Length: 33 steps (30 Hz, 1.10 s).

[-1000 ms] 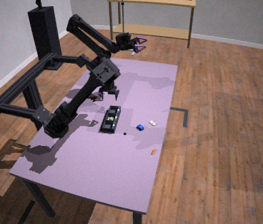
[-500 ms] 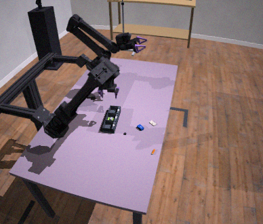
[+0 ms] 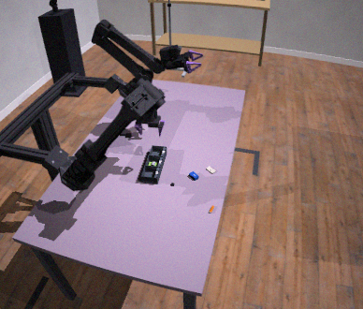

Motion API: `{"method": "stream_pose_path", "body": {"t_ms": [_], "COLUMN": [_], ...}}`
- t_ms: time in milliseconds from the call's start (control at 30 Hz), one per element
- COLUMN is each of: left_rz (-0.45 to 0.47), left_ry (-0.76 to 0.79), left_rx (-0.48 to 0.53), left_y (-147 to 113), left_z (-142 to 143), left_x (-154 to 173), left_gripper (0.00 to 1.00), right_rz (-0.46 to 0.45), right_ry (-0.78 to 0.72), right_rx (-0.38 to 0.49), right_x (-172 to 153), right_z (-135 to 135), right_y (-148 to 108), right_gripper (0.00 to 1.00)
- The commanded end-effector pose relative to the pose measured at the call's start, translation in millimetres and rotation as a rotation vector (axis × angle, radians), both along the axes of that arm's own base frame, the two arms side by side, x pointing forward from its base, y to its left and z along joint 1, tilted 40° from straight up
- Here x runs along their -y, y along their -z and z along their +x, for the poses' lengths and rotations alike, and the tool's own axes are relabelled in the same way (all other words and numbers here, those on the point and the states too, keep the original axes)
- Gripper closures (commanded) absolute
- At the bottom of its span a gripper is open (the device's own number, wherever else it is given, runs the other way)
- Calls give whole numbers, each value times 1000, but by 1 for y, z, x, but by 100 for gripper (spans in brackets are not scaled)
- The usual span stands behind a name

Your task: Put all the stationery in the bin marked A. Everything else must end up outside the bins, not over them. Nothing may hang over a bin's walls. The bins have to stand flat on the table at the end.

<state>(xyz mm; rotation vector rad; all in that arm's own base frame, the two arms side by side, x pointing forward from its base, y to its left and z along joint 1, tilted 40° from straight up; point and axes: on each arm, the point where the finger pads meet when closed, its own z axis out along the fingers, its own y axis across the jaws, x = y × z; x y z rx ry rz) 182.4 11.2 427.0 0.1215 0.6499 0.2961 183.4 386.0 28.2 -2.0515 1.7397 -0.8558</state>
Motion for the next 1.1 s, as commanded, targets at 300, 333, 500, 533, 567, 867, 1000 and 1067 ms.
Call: {"method": "stream_pose_path", "body": {"t_ms": [300,333,500,533,567,867,1000,1067], "left_rz": [5,5,5,5,5,5,5,5], "left_ry": [-4,-4,-4,-4,-4,-4,-4,-4], "left_rx": [35,35,35,35,35,35,35,35], "left_y": [-9,-9,-9,-9,-9,-9,-9,-9], "left_z": [-7,-7,-7,-7,-7,-7,-7,-7], "left_x": [0,0,0,0,0,0,0,0], "left_gripper": [0,0,0,0,0,0,0,0], "right_rz": [21,21,21,21,21,21,21,21], "right_ry": [-2,-2,-2,-2,-2,-2,-2,-2], "right_rx": [6,6,6,6,6,6,6,6], "right_x": [-8,-8,-8,-8,-8,-7,-7,-7], "right_z": [1,1,1,1,1,1,1,2], "right_y": [-6,-6,-6,-6,-6,-6,-6,-6], "right_gripper": [0,0,0,0,0,0,0,0]}}
